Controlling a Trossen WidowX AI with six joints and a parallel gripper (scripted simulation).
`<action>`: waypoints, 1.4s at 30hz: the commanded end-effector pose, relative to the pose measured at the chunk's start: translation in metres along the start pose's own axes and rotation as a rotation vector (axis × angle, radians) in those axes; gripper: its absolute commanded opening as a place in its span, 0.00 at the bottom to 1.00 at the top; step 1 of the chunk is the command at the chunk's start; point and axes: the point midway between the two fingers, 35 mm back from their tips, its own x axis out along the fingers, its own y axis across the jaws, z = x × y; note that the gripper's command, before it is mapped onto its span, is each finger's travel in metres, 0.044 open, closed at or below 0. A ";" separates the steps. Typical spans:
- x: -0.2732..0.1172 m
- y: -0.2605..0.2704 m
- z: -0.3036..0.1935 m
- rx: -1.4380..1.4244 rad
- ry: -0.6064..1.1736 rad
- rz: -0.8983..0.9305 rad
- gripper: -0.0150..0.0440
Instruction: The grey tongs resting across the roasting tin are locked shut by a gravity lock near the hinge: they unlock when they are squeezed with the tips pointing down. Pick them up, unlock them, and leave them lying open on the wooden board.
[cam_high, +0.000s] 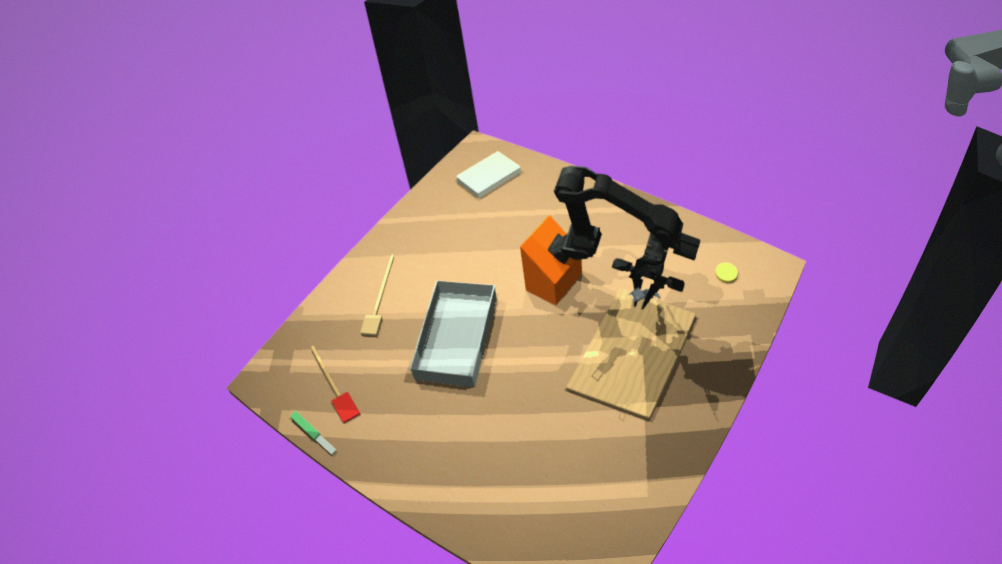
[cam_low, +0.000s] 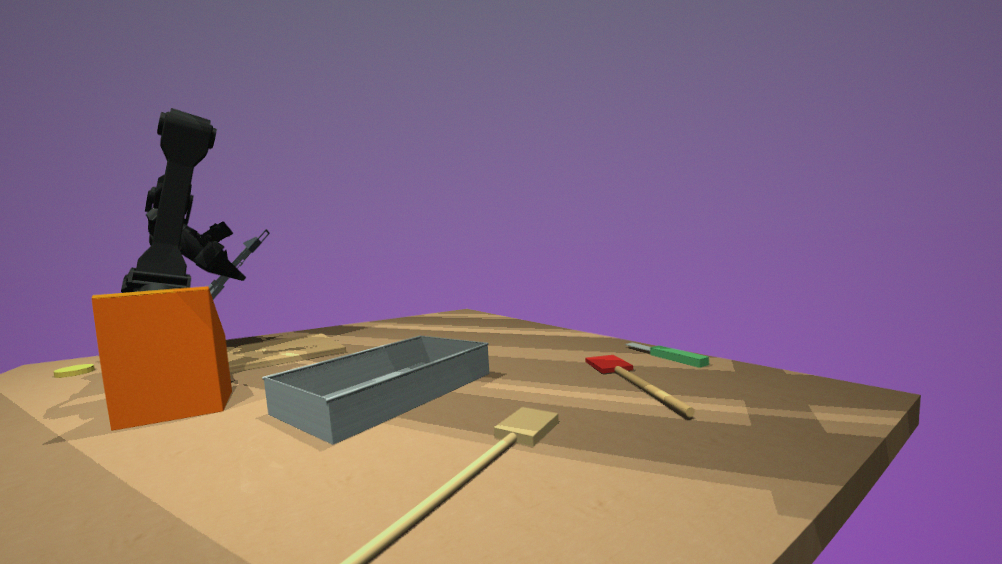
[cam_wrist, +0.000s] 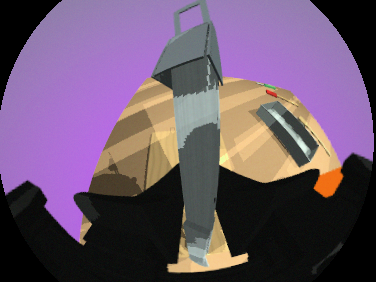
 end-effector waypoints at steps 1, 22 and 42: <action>-0.001 0.001 0.002 0.007 -0.015 0.011 0.00; -0.001 0.001 0.002 0.007 -0.015 0.011 0.00; 0.007 -0.007 -0.004 -0.028 0.057 -0.072 0.00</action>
